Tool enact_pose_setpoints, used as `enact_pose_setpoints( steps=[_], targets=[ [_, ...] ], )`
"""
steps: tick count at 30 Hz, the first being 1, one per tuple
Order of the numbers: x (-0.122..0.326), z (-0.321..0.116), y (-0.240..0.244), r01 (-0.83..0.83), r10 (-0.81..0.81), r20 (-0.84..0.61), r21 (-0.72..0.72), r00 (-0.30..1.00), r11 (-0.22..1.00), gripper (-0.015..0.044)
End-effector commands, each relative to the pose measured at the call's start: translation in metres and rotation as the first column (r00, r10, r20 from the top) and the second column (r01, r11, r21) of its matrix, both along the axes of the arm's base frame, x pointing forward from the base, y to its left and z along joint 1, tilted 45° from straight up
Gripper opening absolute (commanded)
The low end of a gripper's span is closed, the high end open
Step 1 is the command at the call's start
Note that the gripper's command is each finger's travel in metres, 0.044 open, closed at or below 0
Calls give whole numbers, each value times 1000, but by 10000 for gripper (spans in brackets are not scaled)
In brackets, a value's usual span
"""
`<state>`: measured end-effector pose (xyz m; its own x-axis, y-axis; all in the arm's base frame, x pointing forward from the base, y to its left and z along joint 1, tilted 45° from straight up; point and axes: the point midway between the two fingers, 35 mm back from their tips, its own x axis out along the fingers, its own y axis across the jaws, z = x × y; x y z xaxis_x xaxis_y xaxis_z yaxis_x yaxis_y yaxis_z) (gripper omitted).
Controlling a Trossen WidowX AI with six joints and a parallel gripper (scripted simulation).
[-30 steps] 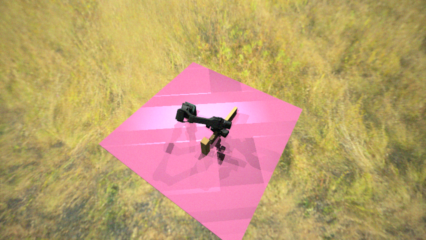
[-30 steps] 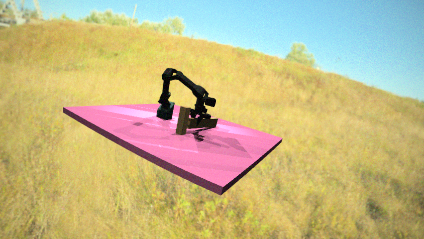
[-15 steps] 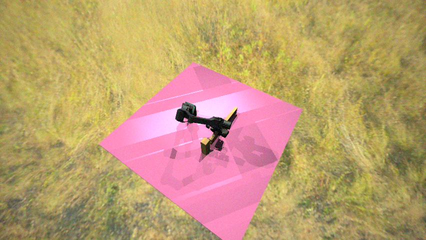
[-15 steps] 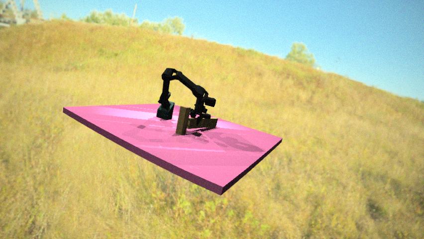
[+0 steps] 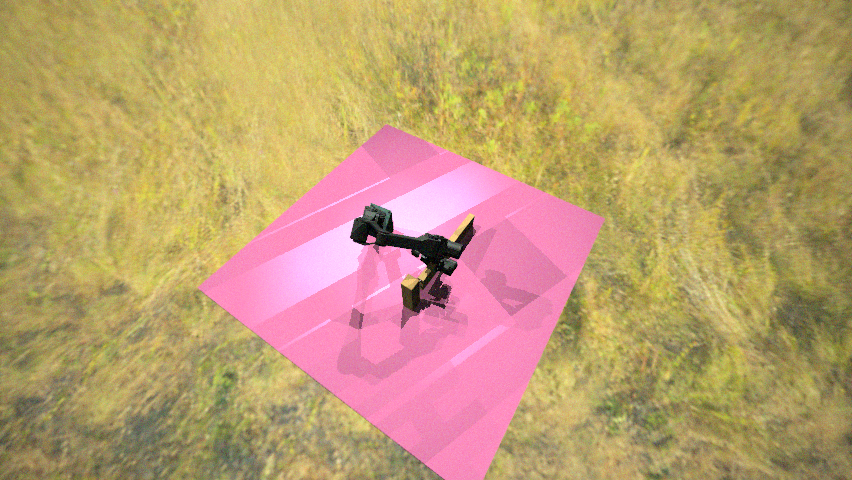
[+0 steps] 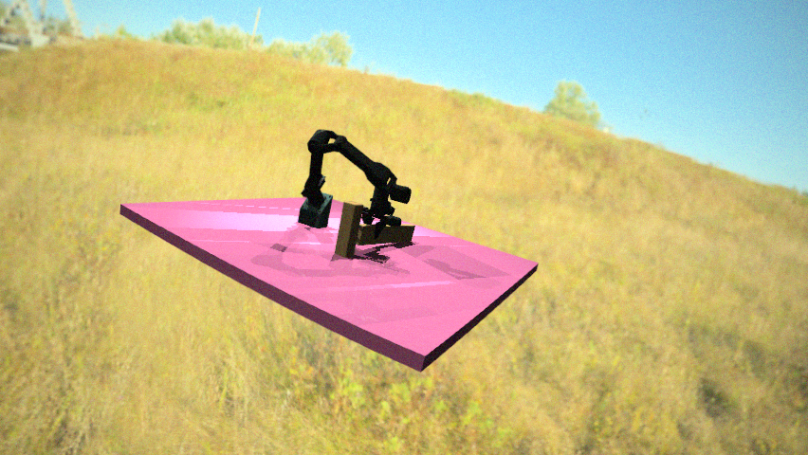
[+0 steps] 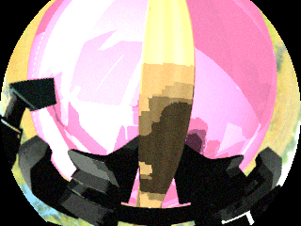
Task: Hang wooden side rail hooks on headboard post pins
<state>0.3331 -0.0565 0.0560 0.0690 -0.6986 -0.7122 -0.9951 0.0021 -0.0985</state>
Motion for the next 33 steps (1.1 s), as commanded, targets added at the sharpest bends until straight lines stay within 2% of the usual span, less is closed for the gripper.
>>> enact_pose_setpoints(
  steps=[1, 33],
  targets=[
    [1, 2, 2, -12, 12, 4, -2, 1000, 1000, 0],
    [1, 5, 0, -12, 12, 4, -2, 1000, 1000, 0]
  ],
)
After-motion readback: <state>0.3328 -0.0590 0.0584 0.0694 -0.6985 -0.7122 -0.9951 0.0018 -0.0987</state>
